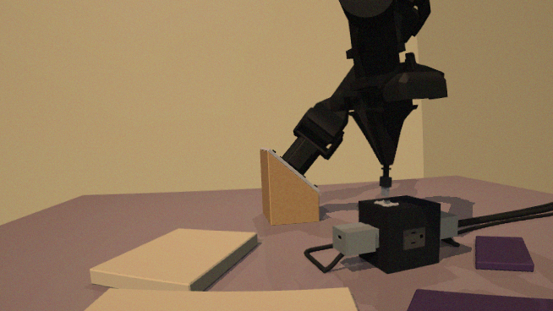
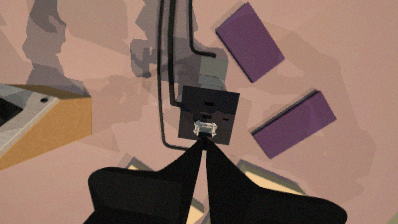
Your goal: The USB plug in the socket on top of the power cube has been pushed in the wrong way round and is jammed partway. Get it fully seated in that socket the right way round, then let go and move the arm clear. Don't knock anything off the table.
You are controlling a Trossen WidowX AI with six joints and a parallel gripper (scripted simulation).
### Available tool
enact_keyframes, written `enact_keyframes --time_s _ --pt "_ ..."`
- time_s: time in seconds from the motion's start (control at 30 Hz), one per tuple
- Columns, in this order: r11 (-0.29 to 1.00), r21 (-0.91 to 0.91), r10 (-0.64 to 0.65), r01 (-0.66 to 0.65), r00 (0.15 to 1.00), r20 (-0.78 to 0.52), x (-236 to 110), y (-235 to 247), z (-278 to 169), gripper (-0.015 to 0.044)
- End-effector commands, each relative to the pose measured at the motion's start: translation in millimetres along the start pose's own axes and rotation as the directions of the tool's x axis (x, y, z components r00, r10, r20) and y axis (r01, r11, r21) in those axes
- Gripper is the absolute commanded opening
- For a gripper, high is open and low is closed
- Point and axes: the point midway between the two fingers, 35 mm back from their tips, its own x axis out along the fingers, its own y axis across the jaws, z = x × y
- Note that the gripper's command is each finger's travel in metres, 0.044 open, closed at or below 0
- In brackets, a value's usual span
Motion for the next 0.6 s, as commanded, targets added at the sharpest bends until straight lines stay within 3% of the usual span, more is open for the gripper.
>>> enact_keyframes --time_s 0.0,0.57 --pt "1.000 0.005 -0.001 0.001 1.000 0.005 0.9 -0.3 0.1 0.0000" --pt "1.000 0.008 -0.002 0.001 1.000 0.013 2.9 -0.5 0.6 0.0000"
